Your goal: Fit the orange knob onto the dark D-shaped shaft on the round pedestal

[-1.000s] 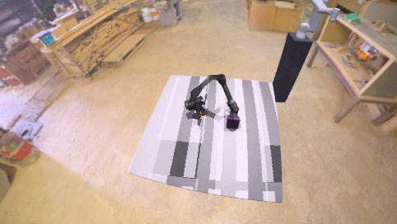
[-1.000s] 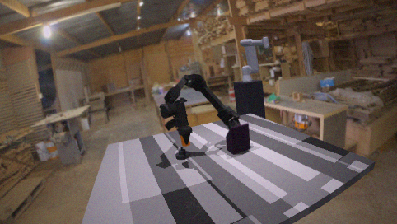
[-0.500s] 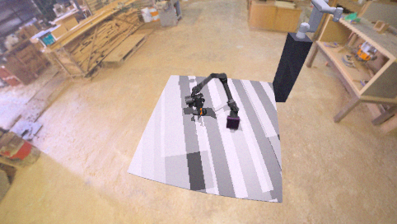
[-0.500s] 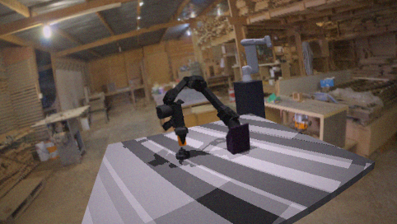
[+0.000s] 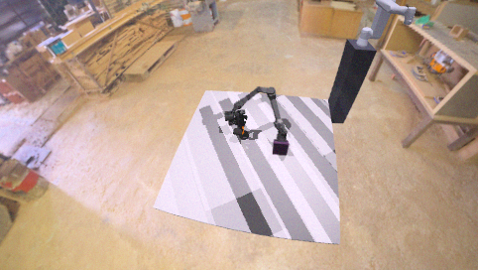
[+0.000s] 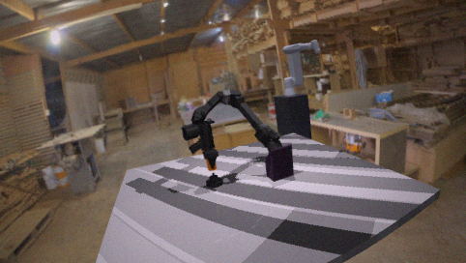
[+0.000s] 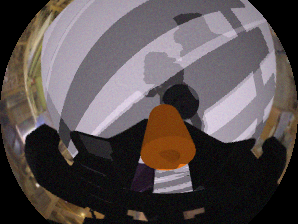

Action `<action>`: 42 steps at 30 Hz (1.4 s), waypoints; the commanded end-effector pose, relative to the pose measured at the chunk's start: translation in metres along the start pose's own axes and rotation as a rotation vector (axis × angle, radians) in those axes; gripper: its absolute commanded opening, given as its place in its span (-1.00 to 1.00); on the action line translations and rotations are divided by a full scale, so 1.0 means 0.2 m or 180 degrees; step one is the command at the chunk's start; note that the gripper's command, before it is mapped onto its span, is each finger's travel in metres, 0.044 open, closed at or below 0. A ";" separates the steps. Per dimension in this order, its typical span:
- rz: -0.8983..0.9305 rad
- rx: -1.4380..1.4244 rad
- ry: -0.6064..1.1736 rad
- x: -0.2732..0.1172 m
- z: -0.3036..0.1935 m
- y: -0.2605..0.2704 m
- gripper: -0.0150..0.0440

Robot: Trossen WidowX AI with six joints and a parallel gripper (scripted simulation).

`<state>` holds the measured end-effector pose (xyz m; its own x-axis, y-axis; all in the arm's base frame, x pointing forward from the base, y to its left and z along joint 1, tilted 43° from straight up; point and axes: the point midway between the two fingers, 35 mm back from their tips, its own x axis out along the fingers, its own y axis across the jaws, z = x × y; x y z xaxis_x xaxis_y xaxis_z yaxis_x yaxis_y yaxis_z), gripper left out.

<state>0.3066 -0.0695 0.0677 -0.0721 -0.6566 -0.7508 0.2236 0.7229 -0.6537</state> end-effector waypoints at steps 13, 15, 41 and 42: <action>-0.0086 0.0014 -0.0009 0.05 0.00 -0.20 -0.49; -0.0086 0.0014 -0.0009 0.06 0.00 -0.20 -0.49; -0.0090 0.0032 -0.0011 0.17 0.00 -0.21 -0.49; -0.0090 0.0032 -0.0011 0.17 0.00 -0.21 -0.49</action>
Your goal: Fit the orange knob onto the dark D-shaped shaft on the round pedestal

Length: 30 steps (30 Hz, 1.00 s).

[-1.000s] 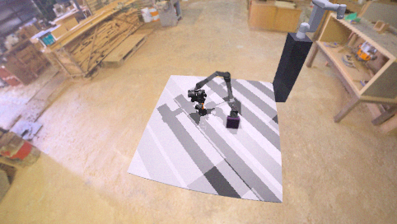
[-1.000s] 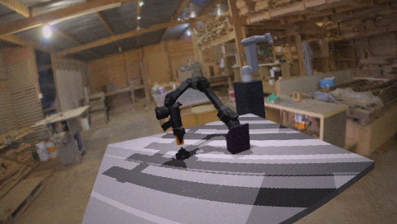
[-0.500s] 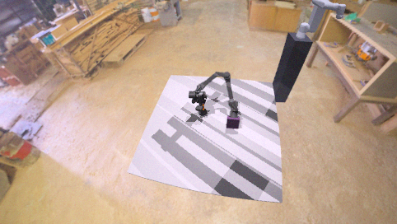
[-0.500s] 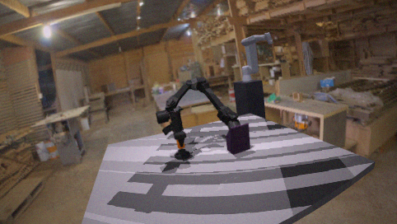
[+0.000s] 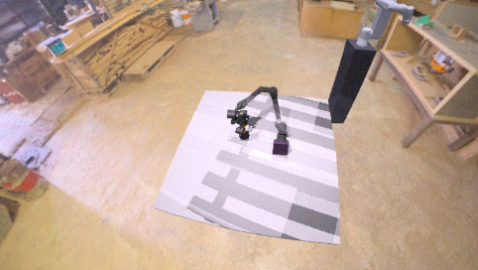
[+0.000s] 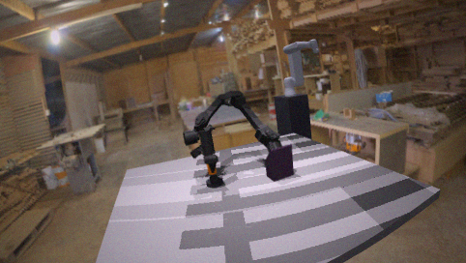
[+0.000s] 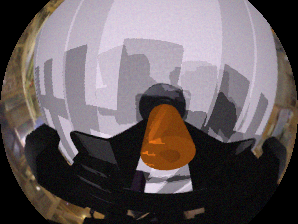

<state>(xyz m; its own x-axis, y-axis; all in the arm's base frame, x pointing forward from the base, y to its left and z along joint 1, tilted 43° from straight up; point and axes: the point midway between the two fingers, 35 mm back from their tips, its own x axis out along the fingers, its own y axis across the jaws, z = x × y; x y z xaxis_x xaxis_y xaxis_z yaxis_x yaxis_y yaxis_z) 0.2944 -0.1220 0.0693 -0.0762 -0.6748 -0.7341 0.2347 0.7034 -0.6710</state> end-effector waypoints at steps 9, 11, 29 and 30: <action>-0.0010 -0.0038 -0.0005 -0.02 -0.01 0.00 -0.49; -0.0010 -0.0181 -0.0005 -0.02 -0.01 0.00 -0.49; -0.0011 -0.0677 -0.0005 0.00 0.00 0.00 -0.49; -0.0011 -0.0677 -0.0005 0.00 0.00 0.00 -0.49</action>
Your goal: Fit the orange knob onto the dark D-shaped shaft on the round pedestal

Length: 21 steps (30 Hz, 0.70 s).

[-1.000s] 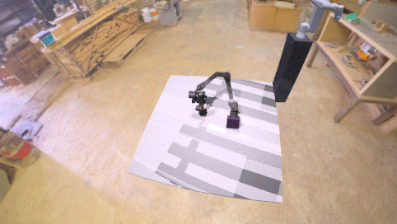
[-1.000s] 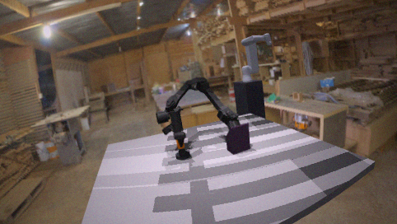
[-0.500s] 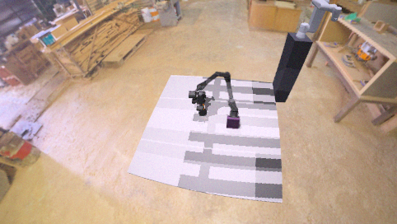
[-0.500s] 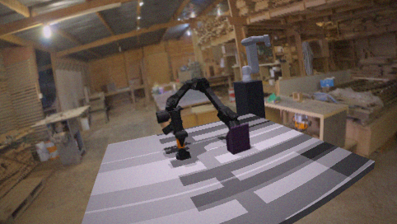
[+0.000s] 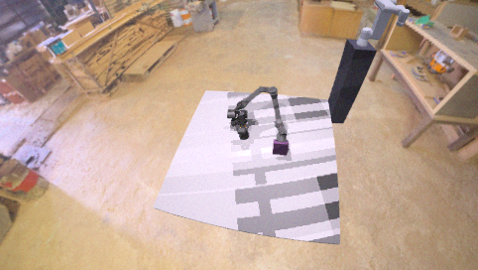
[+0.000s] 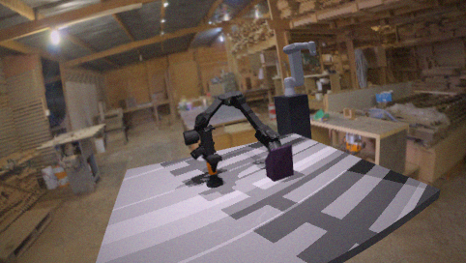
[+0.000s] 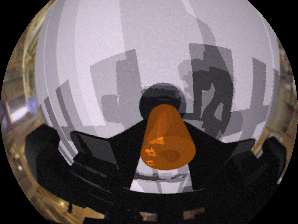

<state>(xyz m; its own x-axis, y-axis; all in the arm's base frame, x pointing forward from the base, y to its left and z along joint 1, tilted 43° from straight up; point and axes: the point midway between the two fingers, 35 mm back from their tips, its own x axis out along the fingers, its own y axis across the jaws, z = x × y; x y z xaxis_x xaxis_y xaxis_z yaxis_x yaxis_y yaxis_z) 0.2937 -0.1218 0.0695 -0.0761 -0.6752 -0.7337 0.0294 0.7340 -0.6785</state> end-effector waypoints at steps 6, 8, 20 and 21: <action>-0.0010 -0.0014 -0.0003 0.00 0.00 0.00 -0.49; -0.0010 -0.0014 -0.0003 0.00 0.00 0.00 -0.49; -0.0009 -0.0165 -0.0003 -0.02 0.01 -0.01 -0.49; -0.0009 -0.0258 -0.0003 -0.02 0.01 -0.01 -0.49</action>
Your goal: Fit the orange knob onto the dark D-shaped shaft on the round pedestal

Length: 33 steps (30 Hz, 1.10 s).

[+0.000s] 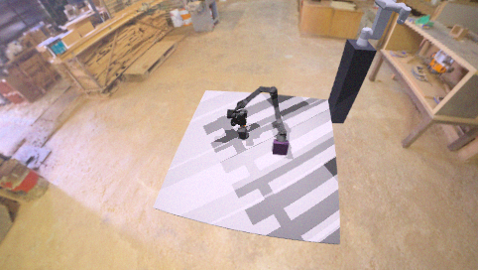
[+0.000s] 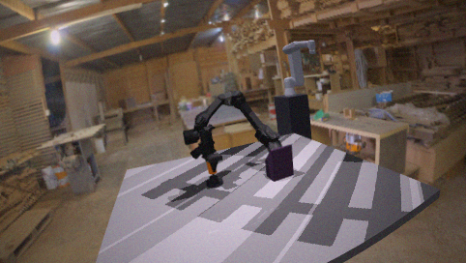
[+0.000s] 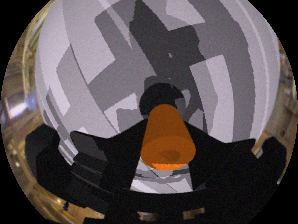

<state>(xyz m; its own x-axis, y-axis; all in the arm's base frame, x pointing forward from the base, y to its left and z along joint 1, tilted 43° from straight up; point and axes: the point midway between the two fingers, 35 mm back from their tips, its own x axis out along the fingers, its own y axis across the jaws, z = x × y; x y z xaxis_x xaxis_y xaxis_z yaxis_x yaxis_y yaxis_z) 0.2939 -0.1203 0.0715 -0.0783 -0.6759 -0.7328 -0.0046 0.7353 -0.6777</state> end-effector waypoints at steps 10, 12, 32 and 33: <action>-0.0007 -0.0573 -0.0009 0.01 0.00 0.00 -0.49; -0.0007 -0.0573 -0.0009 0.01 0.00 0.00 -0.49; -0.0007 -0.0846 -0.0009 -0.01 0.01 -0.01 -0.49; -0.0007 -0.0969 -0.0009 -0.01 0.01 -0.01 -0.49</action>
<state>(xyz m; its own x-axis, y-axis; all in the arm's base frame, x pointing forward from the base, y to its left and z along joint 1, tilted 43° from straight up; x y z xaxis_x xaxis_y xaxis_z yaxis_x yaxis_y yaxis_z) 0.2947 -0.1206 0.0718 -0.0770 -0.6759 -0.7330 -0.2376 0.7264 -0.6449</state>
